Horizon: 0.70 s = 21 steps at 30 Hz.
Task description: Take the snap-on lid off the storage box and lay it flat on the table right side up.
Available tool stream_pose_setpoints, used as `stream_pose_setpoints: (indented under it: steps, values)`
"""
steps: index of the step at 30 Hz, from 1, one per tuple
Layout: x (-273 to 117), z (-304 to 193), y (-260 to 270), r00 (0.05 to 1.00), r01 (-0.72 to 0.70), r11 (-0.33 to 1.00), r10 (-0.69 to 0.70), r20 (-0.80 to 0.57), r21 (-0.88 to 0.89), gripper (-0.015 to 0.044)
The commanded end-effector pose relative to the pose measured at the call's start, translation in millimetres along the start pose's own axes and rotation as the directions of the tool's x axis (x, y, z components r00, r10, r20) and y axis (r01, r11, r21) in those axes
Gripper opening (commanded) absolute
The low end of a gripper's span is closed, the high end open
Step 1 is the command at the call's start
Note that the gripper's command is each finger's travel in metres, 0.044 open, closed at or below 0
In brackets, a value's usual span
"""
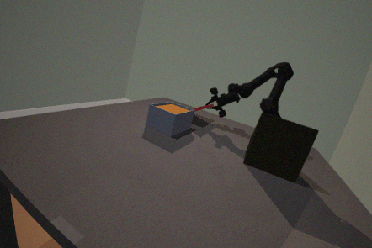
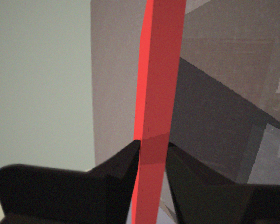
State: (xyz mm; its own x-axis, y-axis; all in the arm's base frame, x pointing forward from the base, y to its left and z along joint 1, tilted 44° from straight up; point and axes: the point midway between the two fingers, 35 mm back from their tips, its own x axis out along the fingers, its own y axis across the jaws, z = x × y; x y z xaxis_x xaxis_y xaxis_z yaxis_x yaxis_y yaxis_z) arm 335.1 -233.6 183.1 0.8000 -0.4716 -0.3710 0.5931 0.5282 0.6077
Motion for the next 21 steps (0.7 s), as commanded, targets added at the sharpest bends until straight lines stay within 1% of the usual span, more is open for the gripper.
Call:
stream_pose_setpoints:
  steps: [1,21]
  values:
    - [5.6,-4.6,-15.2,0.999,0.038,0.999,-0.038,-0.01,0.004,0.0]
    - [15.3,-4.9,-27.9,0.999,0.039,0.999,-0.039,-0.009,0.004,0.0]
